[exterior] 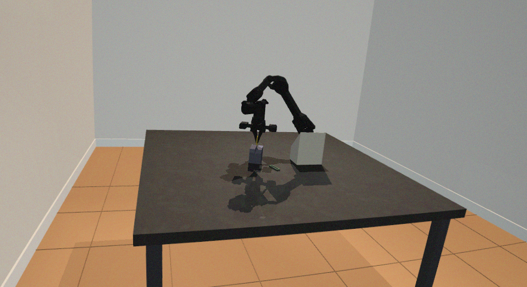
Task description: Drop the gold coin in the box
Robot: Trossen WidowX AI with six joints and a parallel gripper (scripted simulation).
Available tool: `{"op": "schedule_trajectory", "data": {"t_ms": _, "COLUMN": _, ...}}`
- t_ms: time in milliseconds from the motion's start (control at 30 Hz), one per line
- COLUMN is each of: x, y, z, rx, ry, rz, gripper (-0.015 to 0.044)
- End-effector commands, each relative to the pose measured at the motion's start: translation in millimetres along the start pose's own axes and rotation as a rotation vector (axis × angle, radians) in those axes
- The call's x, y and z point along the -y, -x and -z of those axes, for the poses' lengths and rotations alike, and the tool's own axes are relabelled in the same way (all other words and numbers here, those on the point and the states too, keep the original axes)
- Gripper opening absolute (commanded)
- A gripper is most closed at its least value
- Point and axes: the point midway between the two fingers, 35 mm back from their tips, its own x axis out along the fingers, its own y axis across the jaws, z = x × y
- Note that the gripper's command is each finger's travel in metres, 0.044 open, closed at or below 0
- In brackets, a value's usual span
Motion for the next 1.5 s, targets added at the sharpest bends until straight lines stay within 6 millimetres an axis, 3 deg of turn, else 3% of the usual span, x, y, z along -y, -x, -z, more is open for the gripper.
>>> {"op": "schedule_trajectory", "data": {"t_ms": 0, "x": -1.3, "y": -3.0, "z": 0.6, "rx": -0.007, "ry": 0.011, "rz": 0.001, "gripper": 0.0}}
{"op": "schedule_trajectory", "data": {"t_ms": 633, "x": -1.4, "y": -11.1, "z": 0.8, "rx": -0.007, "ry": 0.011, "rz": 0.001, "gripper": 0.0}}
{"op": "schedule_trajectory", "data": {"t_ms": 833, "x": 0.0, "y": -8.5, "z": -0.1, "rx": 0.0, "ry": 0.001, "rz": 0.0, "gripper": 0.0157}}
{"op": "schedule_trajectory", "data": {"t_ms": 1133, "x": 0.0, "y": -8.5, "z": -0.1, "rx": 0.0, "ry": 0.001, "rz": 0.0, "gripper": 0.0161}}
{"op": "schedule_trajectory", "data": {"t_ms": 1400, "x": -0.5, "y": 11.6, "z": -0.3, "rx": 0.0, "ry": 0.002, "rz": 0.0, "gripper": 0.0371}}
{"op": "schedule_trajectory", "data": {"t_ms": 1467, "x": -1.9, "y": 29.6, "z": 0.6, "rx": -0.005, "ry": 0.008, "rz": -0.002, "gripper": 0.0423}}
